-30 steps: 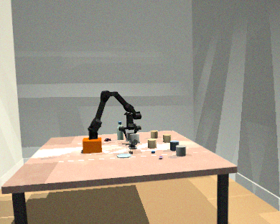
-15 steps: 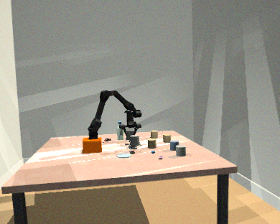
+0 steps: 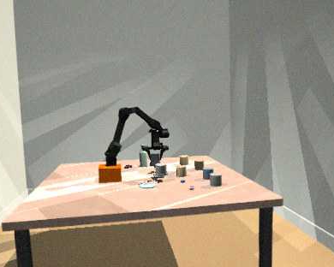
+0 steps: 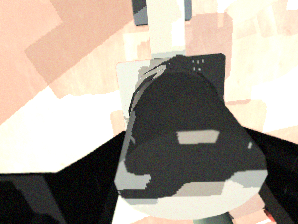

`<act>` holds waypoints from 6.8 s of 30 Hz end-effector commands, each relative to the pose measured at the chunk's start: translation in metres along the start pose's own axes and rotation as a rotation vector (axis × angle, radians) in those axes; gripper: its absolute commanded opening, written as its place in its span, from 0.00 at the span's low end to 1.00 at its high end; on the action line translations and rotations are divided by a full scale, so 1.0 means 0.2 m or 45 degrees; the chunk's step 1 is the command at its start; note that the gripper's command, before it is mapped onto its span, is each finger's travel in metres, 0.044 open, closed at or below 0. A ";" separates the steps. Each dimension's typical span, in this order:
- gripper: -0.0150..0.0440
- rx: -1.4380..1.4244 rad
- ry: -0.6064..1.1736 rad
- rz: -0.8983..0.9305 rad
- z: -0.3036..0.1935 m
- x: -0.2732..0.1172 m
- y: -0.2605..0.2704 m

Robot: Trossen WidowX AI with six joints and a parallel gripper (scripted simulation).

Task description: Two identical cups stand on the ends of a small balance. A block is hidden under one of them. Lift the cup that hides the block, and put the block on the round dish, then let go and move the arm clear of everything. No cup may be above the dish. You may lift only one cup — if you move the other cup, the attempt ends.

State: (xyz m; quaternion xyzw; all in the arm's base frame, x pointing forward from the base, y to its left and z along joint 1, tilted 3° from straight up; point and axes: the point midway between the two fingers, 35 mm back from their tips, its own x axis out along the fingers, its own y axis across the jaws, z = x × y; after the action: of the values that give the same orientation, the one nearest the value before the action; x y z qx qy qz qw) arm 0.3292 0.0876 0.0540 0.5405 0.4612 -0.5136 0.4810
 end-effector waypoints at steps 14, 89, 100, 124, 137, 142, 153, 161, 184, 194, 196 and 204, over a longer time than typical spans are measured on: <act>0.25 0.002 0.020 0.033 -0.02 -0.14 0.02; 0.25 -0.004 0.006 0.012 0.01 -0.42 -0.02; 0.25 -0.004 0.006 0.012 0.01 -0.42 -0.02; 0.25 -0.004 0.007 0.013 -0.03 -0.39 -0.04; 0.25 -0.011 0.014 0.015 -0.24 -0.25 -0.14; 0.25 -0.015 0.017 0.017 -0.31 -0.20 -0.19; 0.25 -0.011 0.022 0.021 -0.45 -0.08 -0.31; 0.25 -0.003 0.027 0.023 -0.53 -0.01 -0.41; 0.25 0.002 0.030 0.023 -0.58 0.25 -0.46; 0.25 0.002 0.030 0.023 -0.58 0.33 -0.46; 0.34 -0.001 0.031 0.018 -0.58 0.30 -0.47; 0.70 -0.001 0.031 0.018 -0.58 0.30 -0.47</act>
State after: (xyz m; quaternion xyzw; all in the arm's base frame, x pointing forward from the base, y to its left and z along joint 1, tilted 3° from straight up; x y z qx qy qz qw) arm 0.2522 0.2134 -0.0104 0.5493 0.4635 -0.5038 0.4792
